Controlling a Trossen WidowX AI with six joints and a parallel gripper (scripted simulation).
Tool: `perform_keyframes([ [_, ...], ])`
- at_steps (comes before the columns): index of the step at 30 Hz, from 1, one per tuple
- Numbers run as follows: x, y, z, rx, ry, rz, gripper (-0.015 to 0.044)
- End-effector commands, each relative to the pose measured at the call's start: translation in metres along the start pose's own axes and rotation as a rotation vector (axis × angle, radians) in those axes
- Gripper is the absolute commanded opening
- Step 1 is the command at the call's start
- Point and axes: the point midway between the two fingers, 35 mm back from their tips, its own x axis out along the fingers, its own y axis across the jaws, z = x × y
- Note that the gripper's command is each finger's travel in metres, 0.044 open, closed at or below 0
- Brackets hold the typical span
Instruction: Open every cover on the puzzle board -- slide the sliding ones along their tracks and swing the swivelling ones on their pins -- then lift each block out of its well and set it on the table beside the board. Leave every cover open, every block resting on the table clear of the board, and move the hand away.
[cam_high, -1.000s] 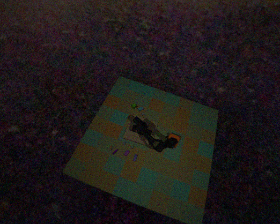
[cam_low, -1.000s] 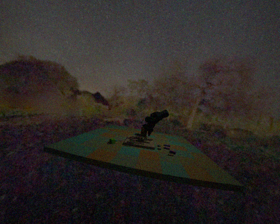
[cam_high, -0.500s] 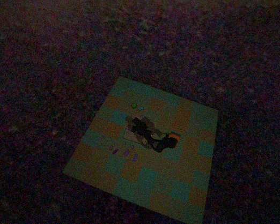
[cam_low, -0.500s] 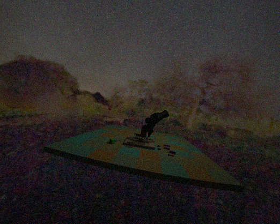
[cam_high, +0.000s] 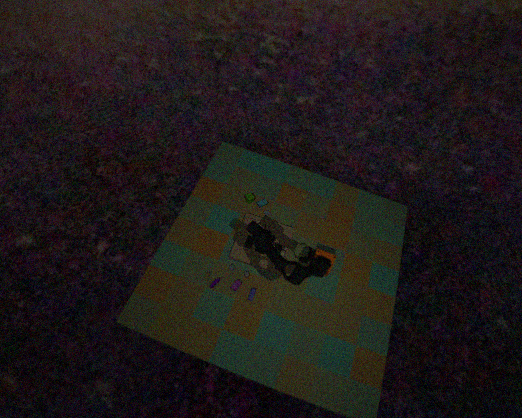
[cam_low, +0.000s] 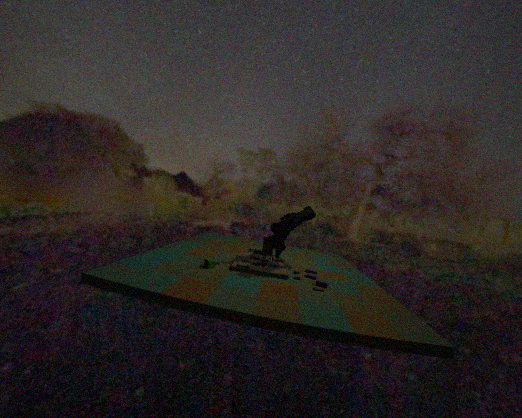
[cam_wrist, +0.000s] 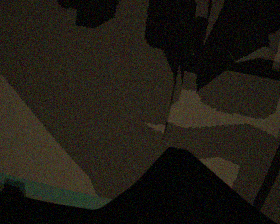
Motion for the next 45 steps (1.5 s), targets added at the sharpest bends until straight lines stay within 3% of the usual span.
perform_keyframes([
  [1, 0.004, 0.0, 0.0, 0.006, 0.005, 0.0, 0.0],
  [45, 0.032, 0.016, -0.008, 0.005, 0.009, 0.001, 0.0],
])
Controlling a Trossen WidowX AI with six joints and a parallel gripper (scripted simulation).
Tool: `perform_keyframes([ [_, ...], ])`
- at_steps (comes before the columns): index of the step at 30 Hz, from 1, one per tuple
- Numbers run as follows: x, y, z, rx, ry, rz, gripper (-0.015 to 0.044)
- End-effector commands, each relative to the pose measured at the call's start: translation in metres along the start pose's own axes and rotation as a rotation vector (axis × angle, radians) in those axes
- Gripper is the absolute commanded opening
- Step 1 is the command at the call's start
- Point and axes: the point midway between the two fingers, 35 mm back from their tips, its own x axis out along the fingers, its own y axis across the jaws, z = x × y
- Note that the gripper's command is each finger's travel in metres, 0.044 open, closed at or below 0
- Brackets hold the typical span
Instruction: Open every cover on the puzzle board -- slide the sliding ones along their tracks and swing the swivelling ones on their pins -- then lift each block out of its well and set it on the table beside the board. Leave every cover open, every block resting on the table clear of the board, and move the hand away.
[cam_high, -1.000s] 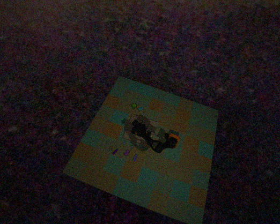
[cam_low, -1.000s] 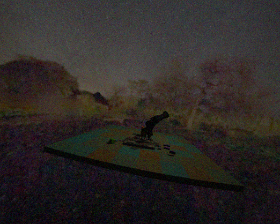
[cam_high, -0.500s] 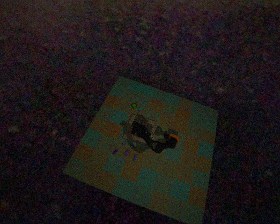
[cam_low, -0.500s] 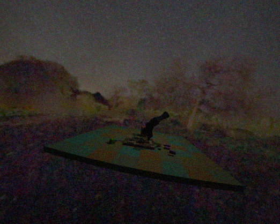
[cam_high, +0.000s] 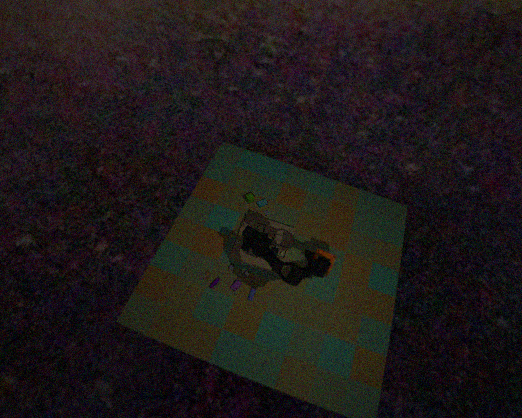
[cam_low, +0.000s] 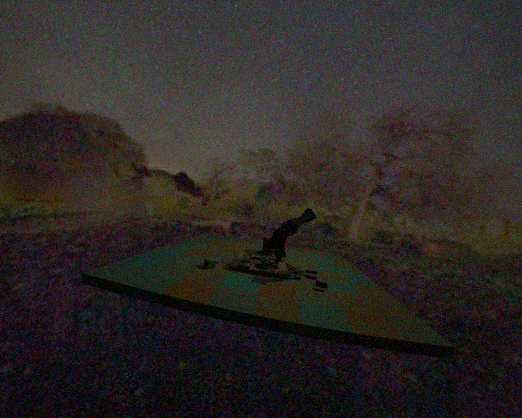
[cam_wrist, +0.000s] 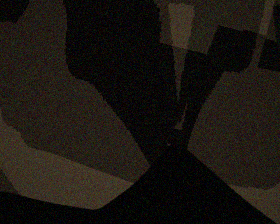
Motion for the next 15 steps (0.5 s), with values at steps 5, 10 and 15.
perform_keyframes([
  [5, 0.001, 0.007, -0.002, 0.006, 0.006, 0.0, 0.0],
  [10, 0.001, 0.013, -0.002, 0.005, 0.006, 0.0, 0.0],
  [15, 0.001, 0.02, -0.003, 0.005, 0.006, 0.0, 0.0],
])
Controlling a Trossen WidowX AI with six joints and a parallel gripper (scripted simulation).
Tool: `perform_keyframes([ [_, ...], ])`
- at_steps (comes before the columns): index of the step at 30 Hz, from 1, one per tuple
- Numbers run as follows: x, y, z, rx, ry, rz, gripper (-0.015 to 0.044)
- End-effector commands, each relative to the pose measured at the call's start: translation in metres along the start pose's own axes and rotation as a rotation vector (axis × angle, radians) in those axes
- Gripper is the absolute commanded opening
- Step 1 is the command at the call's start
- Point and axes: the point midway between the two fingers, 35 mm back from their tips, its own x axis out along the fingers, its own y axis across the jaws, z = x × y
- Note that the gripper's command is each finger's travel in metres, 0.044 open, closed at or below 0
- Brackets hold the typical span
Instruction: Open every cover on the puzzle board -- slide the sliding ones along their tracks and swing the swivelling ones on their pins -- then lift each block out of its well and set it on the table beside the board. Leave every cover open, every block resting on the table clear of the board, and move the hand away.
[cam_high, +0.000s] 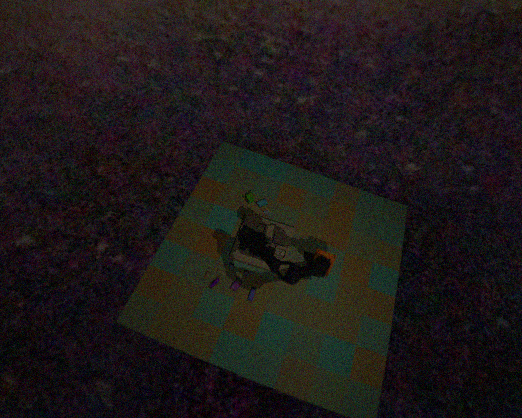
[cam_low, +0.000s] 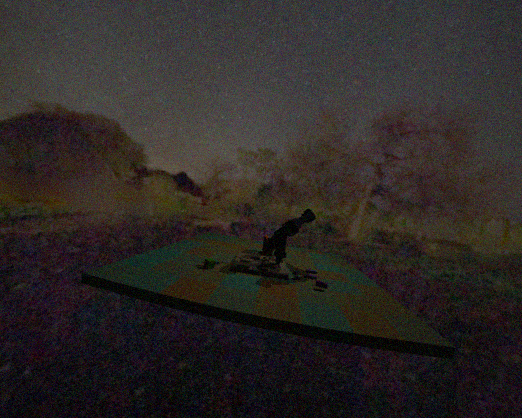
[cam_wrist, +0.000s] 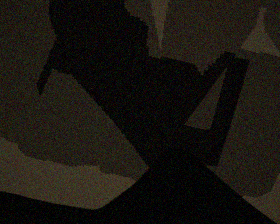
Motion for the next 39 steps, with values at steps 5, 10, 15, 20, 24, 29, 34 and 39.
perform_keyframes([
  [5, 0.001, 0.01, -0.001, 0.006, 0.005, 0.0, 0.0],
  [10, 0.0, 0.014, 0.0, 0.006, 0.005, 0.0, 0.0],
  [15, 0.0, 0.02, 0.001, 0.005, 0.005, 0.0, 0.0],
  [20, 0.0, 0.027, 0.002, 0.005, 0.005, 0.001, 0.0],
  [24, 0.0, 0.031, 0.003, 0.005, 0.005, 0.001, 0.0],
  [29, 0.0, 0.034, 0.005, 0.005, 0.005, 0.001, 0.0],
  [34, 0.0, 0.04, 0.007, 0.005, 0.005, 0.001, 0.0],
  [39, 0.0, 0.046, 0.01, 0.004, 0.004, 0.001, 0.0],
])
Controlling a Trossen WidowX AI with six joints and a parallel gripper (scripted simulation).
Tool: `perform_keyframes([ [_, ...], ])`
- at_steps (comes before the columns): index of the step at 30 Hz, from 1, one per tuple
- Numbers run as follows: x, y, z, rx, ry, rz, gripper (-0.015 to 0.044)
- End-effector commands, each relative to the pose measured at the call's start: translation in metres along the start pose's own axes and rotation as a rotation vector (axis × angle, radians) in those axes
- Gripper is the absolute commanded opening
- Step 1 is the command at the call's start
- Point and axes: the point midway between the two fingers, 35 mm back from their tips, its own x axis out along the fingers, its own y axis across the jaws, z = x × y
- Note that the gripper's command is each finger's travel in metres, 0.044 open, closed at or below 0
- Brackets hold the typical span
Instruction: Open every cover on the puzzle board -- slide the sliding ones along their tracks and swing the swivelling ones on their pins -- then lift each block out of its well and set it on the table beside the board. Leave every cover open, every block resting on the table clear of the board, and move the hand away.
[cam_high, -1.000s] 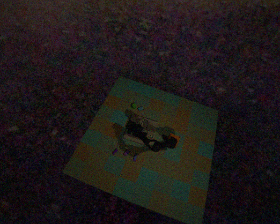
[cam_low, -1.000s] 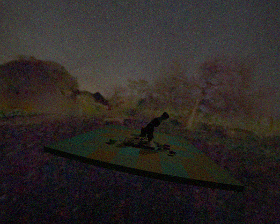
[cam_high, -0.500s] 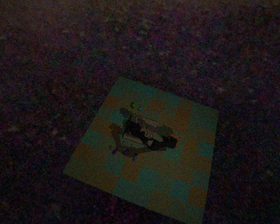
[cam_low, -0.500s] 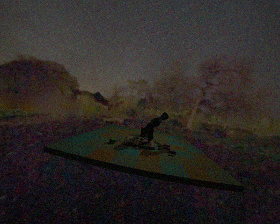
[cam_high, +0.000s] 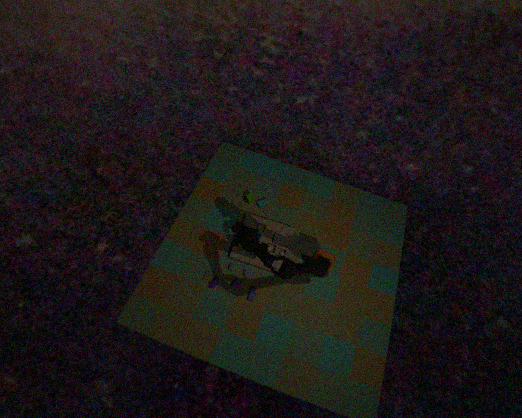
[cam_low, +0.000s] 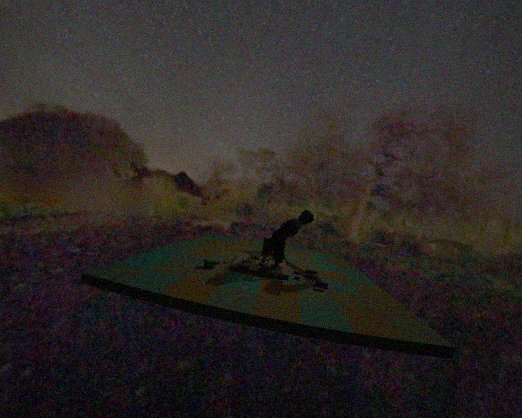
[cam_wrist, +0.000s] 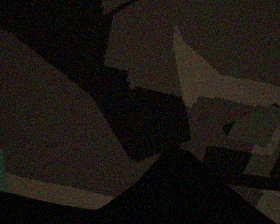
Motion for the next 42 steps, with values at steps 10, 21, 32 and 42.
perform_keyframes([
  [10, 0.0, 0.011, 0.007, -0.001, 0.004, 0.0, 0.0],
  [21, 0.0, 0.022, 0.016, -0.002, 0.003, 0.001, 0.0],
  [32, 0.0, 0.029, 0.025, -0.002, 0.003, 0.001, 0.0],
  [42, 0.0, 0.036, 0.036, -0.002, 0.003, 0.001, 0.0],
])
